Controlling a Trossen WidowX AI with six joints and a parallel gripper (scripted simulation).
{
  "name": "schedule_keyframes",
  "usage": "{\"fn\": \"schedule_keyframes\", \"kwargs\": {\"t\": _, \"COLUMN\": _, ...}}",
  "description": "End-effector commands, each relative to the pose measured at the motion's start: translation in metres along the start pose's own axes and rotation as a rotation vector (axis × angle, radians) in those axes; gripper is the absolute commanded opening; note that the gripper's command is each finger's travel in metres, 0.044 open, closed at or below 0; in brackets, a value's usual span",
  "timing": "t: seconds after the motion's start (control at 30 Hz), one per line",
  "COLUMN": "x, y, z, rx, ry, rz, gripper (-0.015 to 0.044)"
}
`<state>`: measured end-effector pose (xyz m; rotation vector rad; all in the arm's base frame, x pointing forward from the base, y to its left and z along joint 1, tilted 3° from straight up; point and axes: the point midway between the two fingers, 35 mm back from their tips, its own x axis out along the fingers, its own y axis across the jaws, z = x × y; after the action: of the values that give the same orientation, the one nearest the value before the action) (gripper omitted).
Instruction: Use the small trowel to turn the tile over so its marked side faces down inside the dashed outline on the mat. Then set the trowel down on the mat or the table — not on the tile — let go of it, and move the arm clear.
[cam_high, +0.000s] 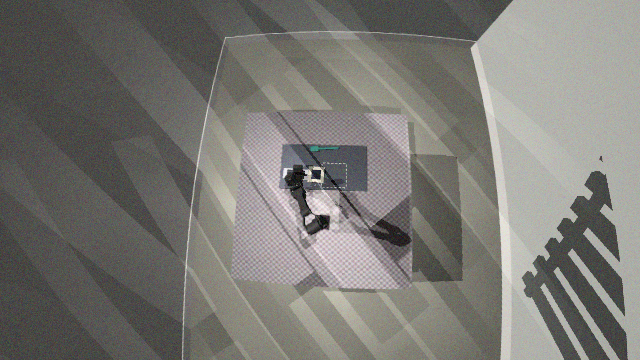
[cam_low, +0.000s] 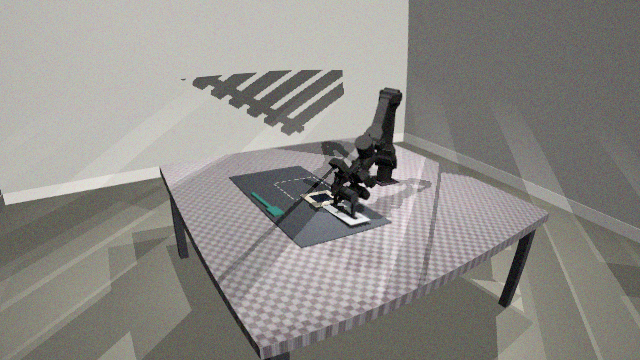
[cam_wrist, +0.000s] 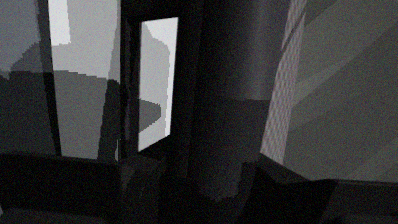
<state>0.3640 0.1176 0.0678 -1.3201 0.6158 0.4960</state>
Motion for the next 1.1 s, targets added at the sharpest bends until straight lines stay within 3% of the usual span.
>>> {"fn": "schedule_keyframes", "kwargs": {"t": 0.0, "x": -0.001, "y": -0.004, "z": -0.009, "rx": 0.005, "ry": 0.008, "rz": -0.013, "gripper": 0.0}}
{"fn": "schedule_keyframes", "kwargs": {"t": 0.43, "x": -0.005, "y": -0.008, "z": -0.017, "rx": -0.027, "ry": 0.035, "rz": -0.014, "gripper": 0.0}}
{"fn": "schedule_keyframes", "kwargs": {"t": 1.07, "x": -0.041, "y": -0.049, "z": -0.043, "rx": -0.077, "ry": 0.078, "rz": -0.014, "gripper": 0.0}}
